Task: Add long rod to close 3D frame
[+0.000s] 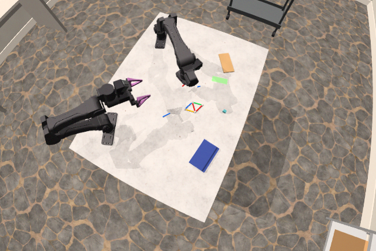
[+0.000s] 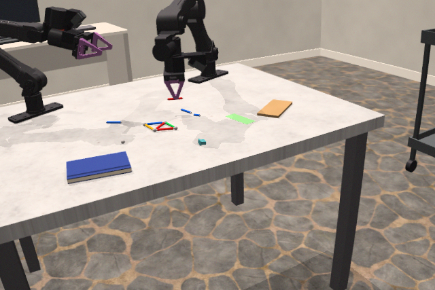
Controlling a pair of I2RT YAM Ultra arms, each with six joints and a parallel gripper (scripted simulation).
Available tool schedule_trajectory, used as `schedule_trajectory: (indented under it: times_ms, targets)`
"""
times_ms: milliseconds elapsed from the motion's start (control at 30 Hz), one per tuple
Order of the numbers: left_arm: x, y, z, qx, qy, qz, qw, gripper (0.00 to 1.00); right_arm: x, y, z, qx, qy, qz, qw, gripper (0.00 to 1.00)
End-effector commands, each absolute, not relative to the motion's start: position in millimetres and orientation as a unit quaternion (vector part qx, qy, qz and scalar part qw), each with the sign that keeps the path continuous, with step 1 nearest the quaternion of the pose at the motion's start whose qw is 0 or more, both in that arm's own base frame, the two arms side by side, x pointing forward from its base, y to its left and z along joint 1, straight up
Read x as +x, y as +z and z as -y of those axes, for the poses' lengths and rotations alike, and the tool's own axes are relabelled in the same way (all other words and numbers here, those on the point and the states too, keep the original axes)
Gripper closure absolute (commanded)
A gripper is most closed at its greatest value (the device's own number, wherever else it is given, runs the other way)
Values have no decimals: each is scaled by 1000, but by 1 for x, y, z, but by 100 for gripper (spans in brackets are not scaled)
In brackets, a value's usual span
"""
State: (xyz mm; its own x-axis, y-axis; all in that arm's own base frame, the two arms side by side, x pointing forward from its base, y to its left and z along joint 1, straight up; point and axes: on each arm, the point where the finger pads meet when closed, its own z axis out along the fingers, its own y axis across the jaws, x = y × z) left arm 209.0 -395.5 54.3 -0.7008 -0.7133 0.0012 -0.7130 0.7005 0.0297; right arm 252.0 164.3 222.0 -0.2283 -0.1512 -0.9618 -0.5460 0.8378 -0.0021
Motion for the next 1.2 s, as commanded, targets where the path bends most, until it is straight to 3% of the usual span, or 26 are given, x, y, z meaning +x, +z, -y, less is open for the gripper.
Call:
schedule_trajectory:
  times_ms: [0,467,1167]
  targets:
    - [216,71,400,394,4,919,1,100,250,225,-161,-225,171,-764,580,0]
    - [218,77,397,377,-5,926,1,100,250,225,-161,-225,171,-764,580,0]
    - [220,78,397,138,-11,990,-4,100,250,225,-161,-225,171,-764,580,0]
